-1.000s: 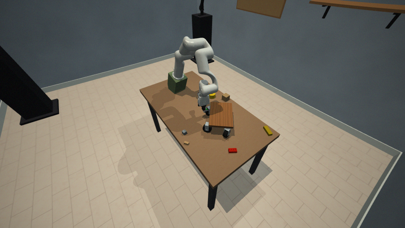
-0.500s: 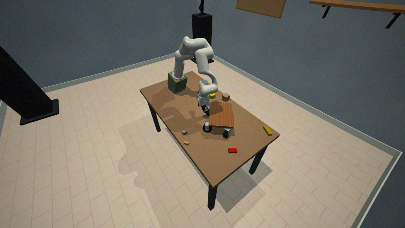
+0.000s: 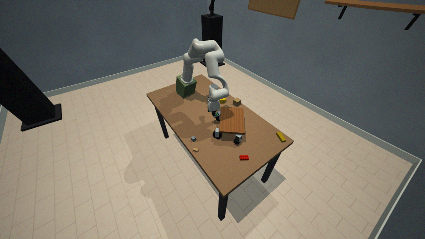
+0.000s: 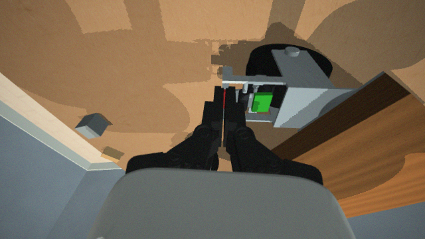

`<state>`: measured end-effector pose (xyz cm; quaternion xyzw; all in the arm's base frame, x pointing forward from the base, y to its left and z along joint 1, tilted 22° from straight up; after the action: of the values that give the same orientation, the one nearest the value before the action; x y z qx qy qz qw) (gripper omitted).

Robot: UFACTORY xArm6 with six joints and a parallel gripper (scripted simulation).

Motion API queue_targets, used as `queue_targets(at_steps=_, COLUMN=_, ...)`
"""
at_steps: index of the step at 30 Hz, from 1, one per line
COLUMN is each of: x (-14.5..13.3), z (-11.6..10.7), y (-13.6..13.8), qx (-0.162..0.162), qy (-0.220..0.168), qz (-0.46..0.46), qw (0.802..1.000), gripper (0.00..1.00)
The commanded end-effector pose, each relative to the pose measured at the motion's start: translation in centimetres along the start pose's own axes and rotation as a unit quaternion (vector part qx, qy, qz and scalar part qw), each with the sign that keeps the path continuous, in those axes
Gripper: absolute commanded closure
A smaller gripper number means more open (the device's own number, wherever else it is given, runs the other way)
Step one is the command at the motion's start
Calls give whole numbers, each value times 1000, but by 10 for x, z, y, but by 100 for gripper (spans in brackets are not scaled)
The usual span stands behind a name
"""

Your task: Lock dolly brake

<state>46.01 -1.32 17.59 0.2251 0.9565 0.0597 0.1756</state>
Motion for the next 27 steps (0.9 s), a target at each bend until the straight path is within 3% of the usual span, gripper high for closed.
queue_targets(at_steps=1, x=-1, z=1, y=0, qx=-1, qy=-1, qz=0, qw=1000, gripper=100)
queue_targets(at_steps=27, x=-1, z=8, y=0, qx=-1, qy=-1, qz=0, qw=1000, gripper=100)
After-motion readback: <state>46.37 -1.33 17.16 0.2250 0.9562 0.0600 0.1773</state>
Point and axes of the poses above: the point where the finger pads meet when closed, its own z axis out along the fingers, its own y axis across the jaws, x = y × z, the point moved 10 cm from there along -z, back along the fingers, and after that the axes turned 14 degrees about z, right-handed, at the moved point
